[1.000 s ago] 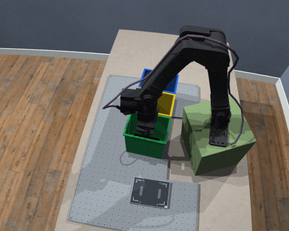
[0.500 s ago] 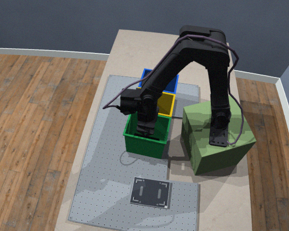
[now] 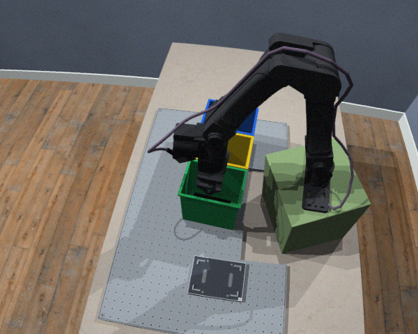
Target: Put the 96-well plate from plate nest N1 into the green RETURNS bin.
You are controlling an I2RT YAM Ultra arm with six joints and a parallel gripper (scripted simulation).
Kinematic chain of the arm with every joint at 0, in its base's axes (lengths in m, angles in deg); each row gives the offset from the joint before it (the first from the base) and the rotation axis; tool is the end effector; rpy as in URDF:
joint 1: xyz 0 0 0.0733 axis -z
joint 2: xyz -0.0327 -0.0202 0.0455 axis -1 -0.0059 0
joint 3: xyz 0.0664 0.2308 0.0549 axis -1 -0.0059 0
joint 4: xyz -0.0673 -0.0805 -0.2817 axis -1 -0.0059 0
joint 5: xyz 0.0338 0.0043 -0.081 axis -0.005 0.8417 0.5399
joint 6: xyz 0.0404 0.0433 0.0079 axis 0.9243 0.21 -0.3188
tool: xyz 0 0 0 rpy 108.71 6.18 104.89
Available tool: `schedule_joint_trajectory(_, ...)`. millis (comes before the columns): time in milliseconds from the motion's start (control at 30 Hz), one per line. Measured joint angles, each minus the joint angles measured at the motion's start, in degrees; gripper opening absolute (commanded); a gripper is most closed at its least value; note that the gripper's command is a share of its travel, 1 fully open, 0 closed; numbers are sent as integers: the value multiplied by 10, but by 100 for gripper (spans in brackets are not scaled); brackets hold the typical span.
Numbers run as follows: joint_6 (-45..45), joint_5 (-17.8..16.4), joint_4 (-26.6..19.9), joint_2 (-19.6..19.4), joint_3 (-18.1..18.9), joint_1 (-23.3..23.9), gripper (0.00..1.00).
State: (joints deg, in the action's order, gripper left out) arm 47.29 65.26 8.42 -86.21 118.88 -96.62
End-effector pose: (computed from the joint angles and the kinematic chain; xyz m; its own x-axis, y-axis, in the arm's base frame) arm 0.2930 0.0387 0.0454 -0.9899 -0.0149 -0.1409 -0.0233 0.9981 0.0579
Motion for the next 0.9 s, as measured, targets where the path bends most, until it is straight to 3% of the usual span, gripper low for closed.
schedule_joint_trajectory(900, -3, 0, -99, 61, 33, 0, 82)
